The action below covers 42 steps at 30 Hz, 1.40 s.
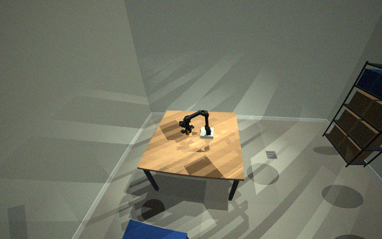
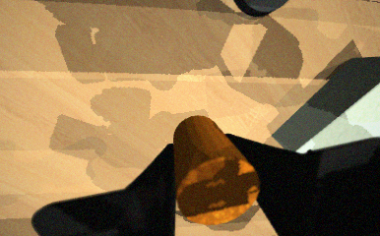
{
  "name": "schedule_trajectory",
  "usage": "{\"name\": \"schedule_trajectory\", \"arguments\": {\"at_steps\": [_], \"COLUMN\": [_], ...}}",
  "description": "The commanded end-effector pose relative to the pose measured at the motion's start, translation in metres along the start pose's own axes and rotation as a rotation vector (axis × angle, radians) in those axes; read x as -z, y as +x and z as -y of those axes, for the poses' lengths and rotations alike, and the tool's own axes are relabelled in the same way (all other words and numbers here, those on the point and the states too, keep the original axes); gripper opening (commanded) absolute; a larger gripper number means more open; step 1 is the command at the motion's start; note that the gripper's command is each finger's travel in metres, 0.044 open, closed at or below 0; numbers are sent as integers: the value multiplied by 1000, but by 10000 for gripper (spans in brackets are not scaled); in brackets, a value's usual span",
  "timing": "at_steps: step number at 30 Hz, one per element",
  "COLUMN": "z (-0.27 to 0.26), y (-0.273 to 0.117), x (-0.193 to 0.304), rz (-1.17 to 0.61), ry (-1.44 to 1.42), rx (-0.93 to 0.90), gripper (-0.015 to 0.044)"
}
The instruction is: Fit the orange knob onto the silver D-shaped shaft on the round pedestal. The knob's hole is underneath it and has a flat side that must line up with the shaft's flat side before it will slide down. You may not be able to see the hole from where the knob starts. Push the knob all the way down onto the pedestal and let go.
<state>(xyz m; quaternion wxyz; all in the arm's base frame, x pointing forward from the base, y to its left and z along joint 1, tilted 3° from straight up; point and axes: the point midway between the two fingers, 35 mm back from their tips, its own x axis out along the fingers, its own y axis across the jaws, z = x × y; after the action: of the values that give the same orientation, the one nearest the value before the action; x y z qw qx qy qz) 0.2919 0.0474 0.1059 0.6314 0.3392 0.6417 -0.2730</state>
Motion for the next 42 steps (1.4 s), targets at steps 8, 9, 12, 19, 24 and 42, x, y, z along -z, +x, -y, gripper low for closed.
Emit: {"name": "schedule_trajectory", "arguments": {"at_steps": [8, 9, 12, 19, 24, 42], "z": [-5, -5, -5, -3, -1, 0], "y": [61, 67, 85, 117, 118, 117], "x": [-4, -4, -5, -4, -2, -2], "rz": [7, 7, 8, 10, 9, 1], "ry": [1, 1, 0, -2, -2, -6], "rx": [23, 25, 29, 37, 37, 41], "gripper": [0, 0, 0, 0, 0, 240]}}
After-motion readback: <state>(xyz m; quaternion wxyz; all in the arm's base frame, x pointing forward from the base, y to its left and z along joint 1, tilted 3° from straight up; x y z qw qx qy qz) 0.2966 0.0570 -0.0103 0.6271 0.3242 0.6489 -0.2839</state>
